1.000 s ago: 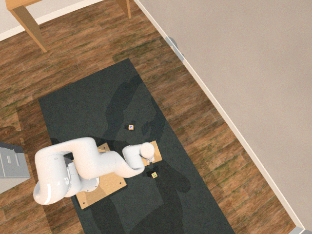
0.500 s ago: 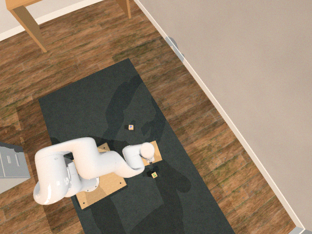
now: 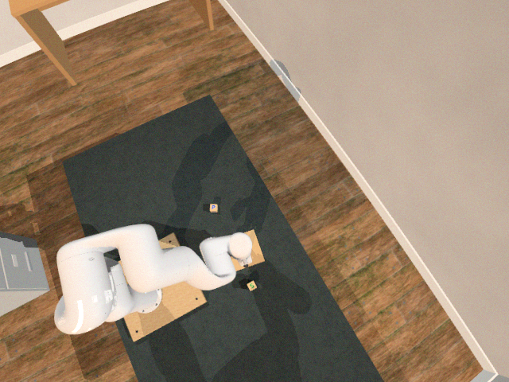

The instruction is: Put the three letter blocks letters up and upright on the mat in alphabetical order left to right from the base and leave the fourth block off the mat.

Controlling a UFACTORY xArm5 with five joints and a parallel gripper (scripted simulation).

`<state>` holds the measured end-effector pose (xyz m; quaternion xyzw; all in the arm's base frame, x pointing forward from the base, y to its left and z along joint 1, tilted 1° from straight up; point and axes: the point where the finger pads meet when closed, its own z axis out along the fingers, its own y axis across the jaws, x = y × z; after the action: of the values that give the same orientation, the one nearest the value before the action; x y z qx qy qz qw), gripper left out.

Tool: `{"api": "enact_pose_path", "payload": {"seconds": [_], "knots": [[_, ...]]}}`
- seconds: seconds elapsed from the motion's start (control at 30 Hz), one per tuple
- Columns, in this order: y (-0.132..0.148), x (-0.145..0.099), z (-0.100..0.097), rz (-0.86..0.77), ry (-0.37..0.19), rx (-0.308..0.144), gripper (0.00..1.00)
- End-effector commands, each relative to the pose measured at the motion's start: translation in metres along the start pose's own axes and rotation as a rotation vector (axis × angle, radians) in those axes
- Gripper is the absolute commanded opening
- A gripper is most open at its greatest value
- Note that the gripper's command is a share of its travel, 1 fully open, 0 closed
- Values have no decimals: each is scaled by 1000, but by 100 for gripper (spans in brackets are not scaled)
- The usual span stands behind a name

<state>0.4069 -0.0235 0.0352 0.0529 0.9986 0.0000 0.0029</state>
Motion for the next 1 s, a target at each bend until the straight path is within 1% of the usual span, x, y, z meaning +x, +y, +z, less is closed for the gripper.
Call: {"api": "enact_pose_path", "payload": {"seconds": [0.0, 0.63, 0.8, 0.97], "knots": [[0, -1, -1, 0, -3, 0, 54], [0, -1, 0, 0, -3, 0, 54], [0, -1, 6, 0, -3, 0, 54], [0, -1, 16, 0, -3, 0, 54]]}}
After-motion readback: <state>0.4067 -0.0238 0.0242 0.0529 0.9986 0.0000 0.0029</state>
